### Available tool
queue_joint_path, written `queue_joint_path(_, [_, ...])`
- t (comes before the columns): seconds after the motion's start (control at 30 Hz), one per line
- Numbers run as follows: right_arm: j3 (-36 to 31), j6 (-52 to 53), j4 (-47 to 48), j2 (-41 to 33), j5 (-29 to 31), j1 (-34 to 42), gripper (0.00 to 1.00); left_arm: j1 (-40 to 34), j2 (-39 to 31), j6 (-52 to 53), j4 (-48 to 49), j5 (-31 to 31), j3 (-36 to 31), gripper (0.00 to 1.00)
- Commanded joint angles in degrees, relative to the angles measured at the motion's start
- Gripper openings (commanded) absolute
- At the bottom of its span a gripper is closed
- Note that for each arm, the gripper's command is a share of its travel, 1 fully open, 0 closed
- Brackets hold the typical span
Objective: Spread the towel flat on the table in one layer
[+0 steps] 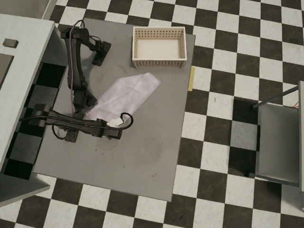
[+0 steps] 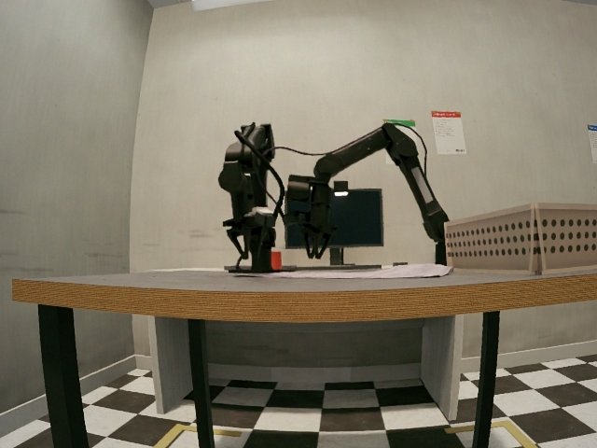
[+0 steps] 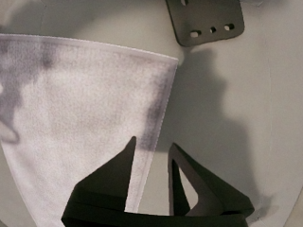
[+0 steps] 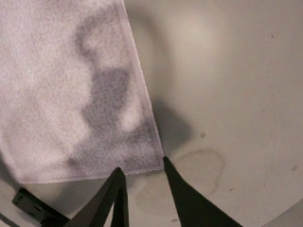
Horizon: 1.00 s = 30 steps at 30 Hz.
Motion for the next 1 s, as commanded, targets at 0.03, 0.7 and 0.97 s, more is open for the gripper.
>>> queue_joint_path(0.03, [2.0,-0.4,0.9,-1.0,-0.9,0.3,0.34,0.8,-1.8,-1.4,-0.5,-0.7,1.8,0.34])
queue_joint_path(0.7, [-6.1,-1.1,10.4,4.6,-0.9,-0.9,0.34,1.1,3.0,-0.3,9.4,-0.1,-6.6,0.34])
queue_joint_path(0.97, [-7.3,0.6,12.0,4.3,-0.9,1.0,0.34,-0.4,3.7,-1.5,10.0,-0.3,-4.0,0.34])
